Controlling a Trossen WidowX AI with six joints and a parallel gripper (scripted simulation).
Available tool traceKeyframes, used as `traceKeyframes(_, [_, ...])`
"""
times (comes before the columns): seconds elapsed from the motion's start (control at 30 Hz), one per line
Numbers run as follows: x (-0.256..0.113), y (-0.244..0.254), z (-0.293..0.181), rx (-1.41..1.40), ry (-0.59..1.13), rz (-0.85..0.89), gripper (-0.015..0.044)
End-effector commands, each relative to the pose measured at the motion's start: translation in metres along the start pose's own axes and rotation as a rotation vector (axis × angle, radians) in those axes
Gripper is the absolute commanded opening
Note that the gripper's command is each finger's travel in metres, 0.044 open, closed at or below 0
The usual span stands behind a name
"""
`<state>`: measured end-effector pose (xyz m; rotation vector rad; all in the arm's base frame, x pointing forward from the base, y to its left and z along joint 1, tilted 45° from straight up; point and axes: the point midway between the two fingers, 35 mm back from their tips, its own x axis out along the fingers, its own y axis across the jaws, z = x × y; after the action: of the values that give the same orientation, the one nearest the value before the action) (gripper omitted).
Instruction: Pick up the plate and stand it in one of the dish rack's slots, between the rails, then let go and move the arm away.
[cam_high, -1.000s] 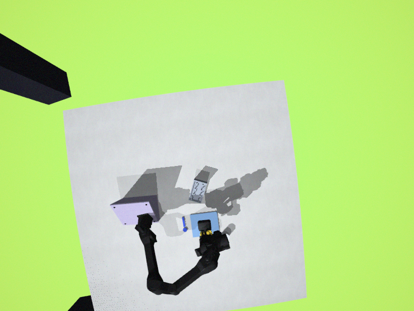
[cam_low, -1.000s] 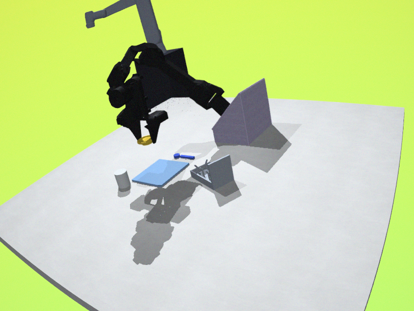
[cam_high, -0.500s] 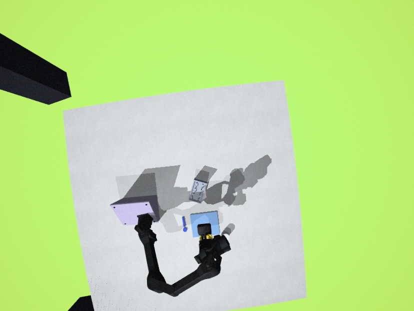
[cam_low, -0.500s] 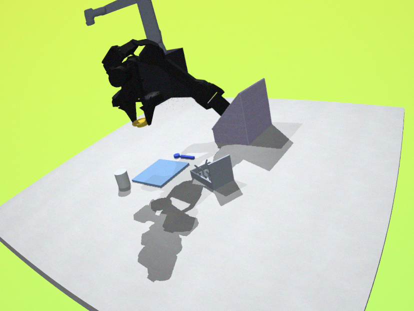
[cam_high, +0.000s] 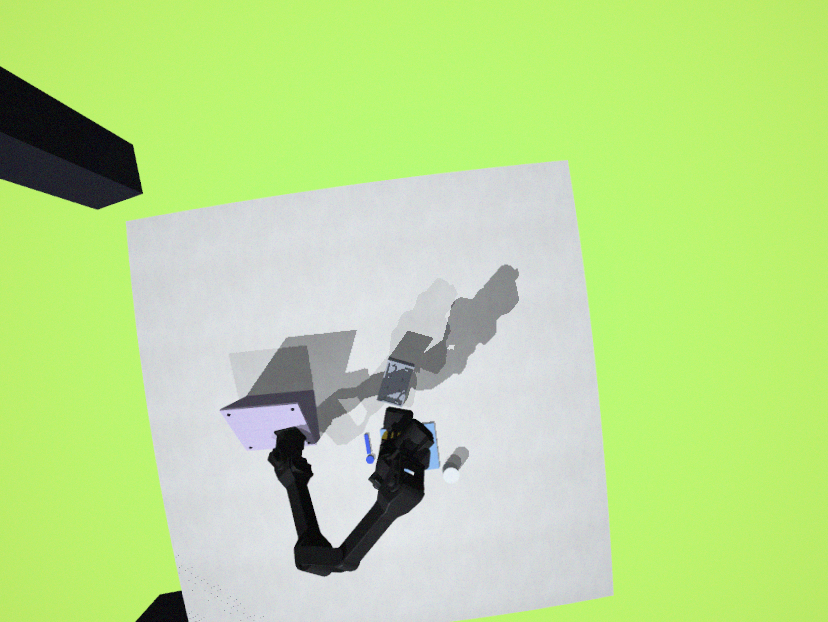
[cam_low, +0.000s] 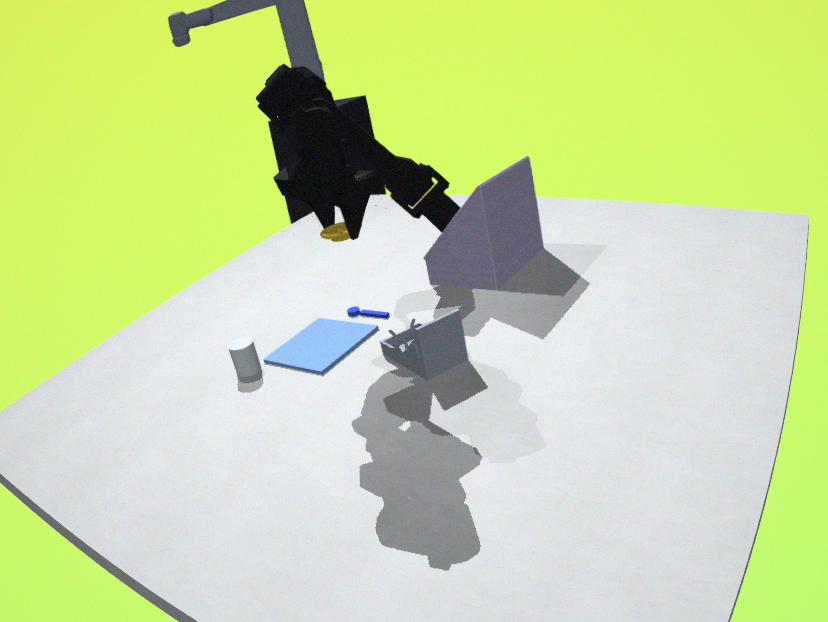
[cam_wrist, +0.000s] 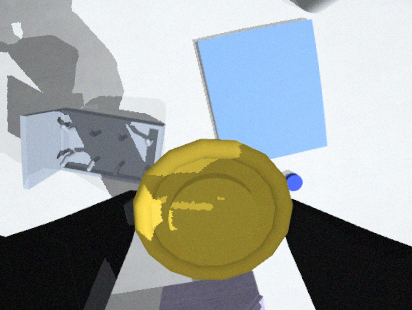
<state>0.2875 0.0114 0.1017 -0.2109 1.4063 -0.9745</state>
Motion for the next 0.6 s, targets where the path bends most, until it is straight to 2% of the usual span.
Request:
traceKeyframes(0.0, [0.004, 0.025, -0.030, 0.103, 0.004, -0.014, 0.0000])
traceKeyframes(0.27, [0.006, 0.025, -0.030, 0.091, 0.015, -0.009, 0.0000])
traceKeyframes(0.57, [0.032, 0.027, -0.035, -0.067, 0.153, 0.080, 0.0000])
